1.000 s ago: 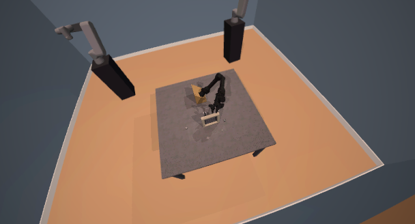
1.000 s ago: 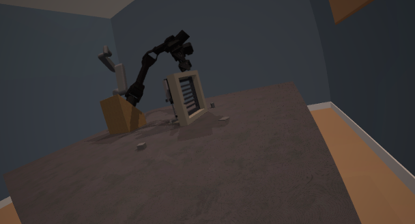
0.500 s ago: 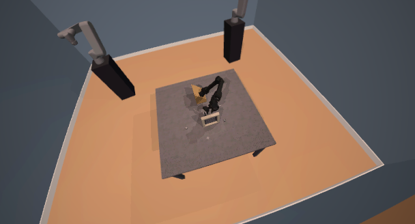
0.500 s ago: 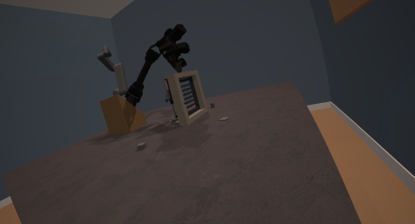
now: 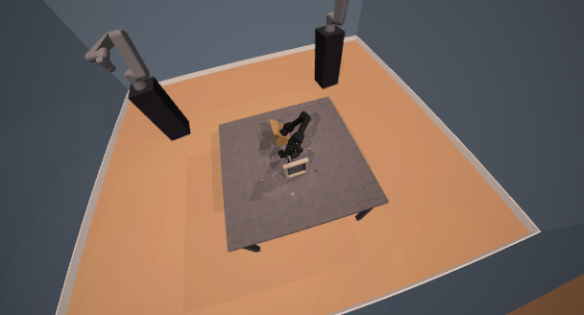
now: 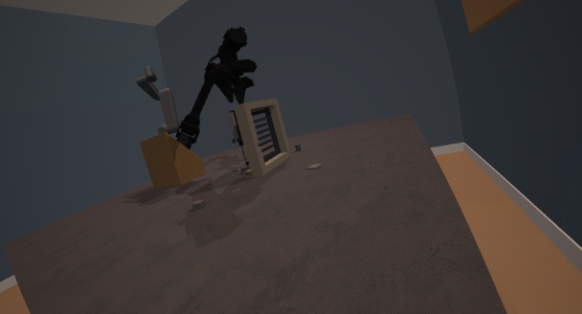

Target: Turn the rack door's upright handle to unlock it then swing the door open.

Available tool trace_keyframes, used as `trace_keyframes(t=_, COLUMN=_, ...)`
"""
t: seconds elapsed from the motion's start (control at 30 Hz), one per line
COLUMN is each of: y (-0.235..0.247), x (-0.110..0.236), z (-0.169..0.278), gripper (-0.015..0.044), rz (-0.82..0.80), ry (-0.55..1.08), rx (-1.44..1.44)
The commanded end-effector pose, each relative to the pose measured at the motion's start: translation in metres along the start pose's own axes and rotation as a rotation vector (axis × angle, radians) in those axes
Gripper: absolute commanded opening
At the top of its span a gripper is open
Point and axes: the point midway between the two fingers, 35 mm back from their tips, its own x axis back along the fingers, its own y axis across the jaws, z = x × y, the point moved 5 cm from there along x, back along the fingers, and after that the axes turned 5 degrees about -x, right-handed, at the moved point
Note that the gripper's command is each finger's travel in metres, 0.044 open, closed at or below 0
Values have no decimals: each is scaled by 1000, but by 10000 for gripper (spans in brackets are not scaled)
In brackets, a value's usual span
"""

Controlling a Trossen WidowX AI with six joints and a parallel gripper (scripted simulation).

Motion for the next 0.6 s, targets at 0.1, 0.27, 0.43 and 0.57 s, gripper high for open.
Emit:
trace_keyframes(t=0.1, y=-18, x=0, z=6, gripper=283, rz=-122, ry=51, rx=-62)
trace_keyframes(t=0.27, y=-30, x=1, z=10, gripper=283, rz=-201, ry=75, rx=-106)
trace_keyframes(t=0.43, y=-30, x=-1, z=11, gripper=283, rz=-203, ry=75, rx=-108)
trace_keyframes(t=0.57, y=-29, x=-7, z=10, gripper=283, rz=-203, ry=75, rx=-108)
